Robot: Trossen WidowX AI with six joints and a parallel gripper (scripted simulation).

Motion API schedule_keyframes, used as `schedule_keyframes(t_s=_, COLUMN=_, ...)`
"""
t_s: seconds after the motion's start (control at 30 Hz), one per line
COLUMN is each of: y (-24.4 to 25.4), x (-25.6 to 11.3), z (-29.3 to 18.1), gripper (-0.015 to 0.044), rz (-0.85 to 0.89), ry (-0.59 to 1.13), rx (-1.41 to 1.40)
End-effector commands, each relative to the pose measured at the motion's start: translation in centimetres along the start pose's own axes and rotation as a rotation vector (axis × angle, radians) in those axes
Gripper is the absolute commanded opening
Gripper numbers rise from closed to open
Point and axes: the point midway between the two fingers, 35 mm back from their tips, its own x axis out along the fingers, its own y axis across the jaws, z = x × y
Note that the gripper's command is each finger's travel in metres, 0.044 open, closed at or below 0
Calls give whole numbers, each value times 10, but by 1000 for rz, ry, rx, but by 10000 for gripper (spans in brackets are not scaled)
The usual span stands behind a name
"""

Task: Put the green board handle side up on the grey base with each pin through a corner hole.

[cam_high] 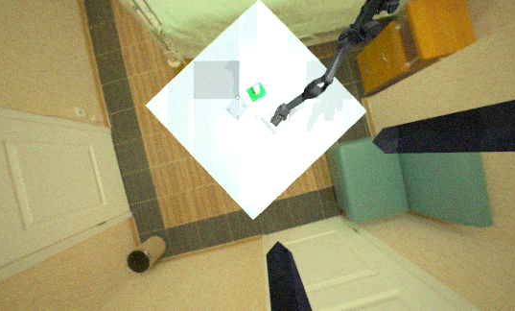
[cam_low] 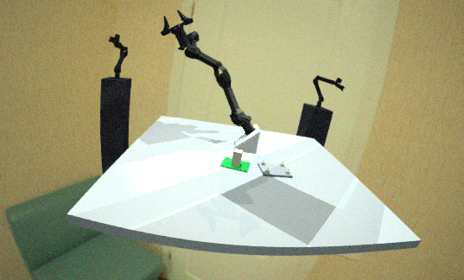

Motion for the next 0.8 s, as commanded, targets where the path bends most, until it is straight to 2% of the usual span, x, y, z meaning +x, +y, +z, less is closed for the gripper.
schedule_keyframes(t_s=0.0, y=0, x=0, z=0, gripper=426, rz=0, ry=1, rx=2)
schedule_keyframes(t_s=0.13, y=-8, x=-4, z=-11, gripper=440, rz=3, ry=29, rx=41)
schedule_keyframes(t_s=0.37, y=-77, x=-13, z=-47, gripper=440, rz=-194, ry=60, rx=155)
schedule_keyframes(t_s=0.57, y=-150, x=-37, z=-109, gripper=440, rz=-441, ry=136, rx=277)
schedule_keyframes(t_s=0.77, y=-204, x=-77, z=-187, gripper=440, rz=-687, ry=265, rx=357)
